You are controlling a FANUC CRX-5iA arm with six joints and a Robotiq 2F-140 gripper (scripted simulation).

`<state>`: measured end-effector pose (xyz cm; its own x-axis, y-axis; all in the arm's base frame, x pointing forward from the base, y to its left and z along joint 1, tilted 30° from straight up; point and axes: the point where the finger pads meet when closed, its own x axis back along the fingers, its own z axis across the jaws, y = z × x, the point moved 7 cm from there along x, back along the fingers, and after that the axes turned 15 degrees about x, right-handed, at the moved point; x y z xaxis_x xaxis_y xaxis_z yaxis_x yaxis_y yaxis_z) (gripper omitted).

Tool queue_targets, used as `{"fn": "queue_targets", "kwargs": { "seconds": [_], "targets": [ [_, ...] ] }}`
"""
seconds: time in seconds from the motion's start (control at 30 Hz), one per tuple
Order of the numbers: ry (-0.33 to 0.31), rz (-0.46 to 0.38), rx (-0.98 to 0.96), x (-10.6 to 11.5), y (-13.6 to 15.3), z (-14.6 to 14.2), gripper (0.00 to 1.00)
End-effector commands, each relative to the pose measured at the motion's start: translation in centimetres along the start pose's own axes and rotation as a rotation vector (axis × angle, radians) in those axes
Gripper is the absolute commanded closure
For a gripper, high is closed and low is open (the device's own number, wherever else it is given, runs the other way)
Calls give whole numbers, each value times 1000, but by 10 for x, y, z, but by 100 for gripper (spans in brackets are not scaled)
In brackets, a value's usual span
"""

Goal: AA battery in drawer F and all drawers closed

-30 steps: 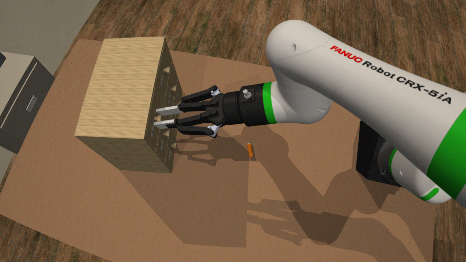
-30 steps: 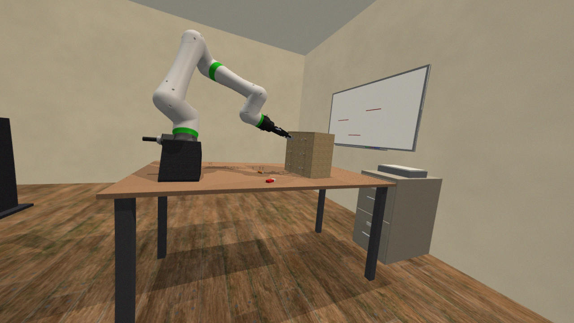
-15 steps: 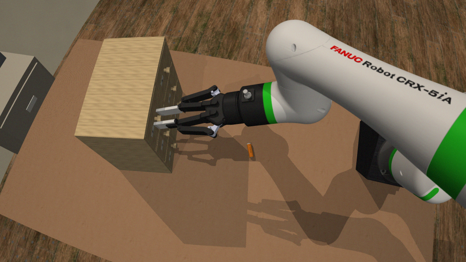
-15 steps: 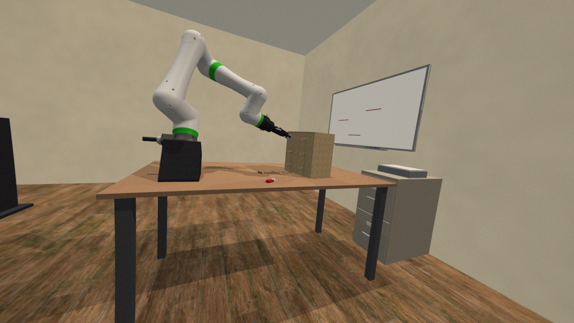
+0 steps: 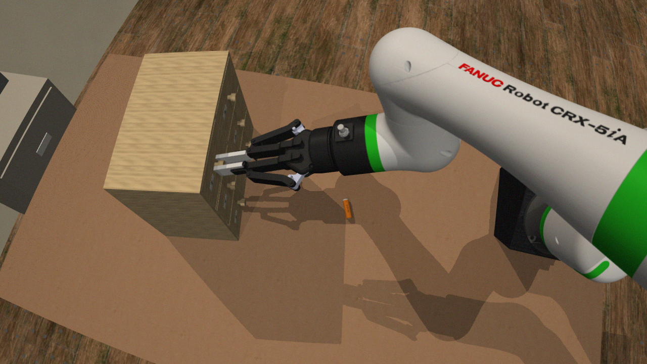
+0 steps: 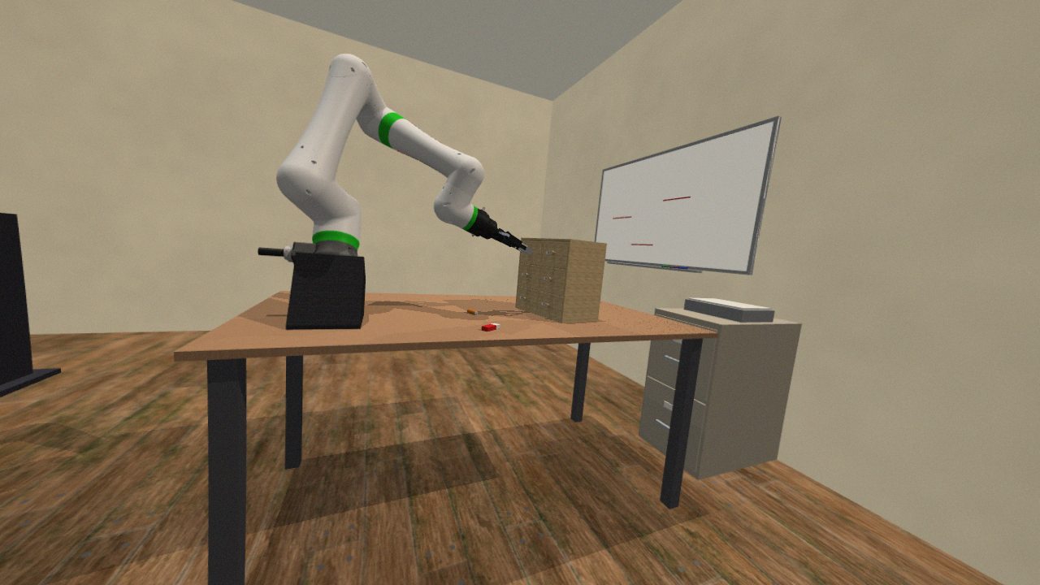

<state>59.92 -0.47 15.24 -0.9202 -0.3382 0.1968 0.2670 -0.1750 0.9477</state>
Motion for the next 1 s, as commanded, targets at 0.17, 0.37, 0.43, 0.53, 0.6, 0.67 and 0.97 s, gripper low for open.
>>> {"fn": "queue_targets", "kwargs": {
  "seconds": [0.17,0.37,0.43,0.53,0.6,0.67,0.97],
  "targets": [
    [0,0,0,0,0,0,92],
    [0,0,0,0,0,0,92],
    [0,0,0,0,0,0,92],
    [0,0,0,1,0,0,92],
    [0,0,0,1,0,0,92],
    [0,0,0,2,0,0,92],
    [0,0,0,5,-2,0,92]
  ]
}}
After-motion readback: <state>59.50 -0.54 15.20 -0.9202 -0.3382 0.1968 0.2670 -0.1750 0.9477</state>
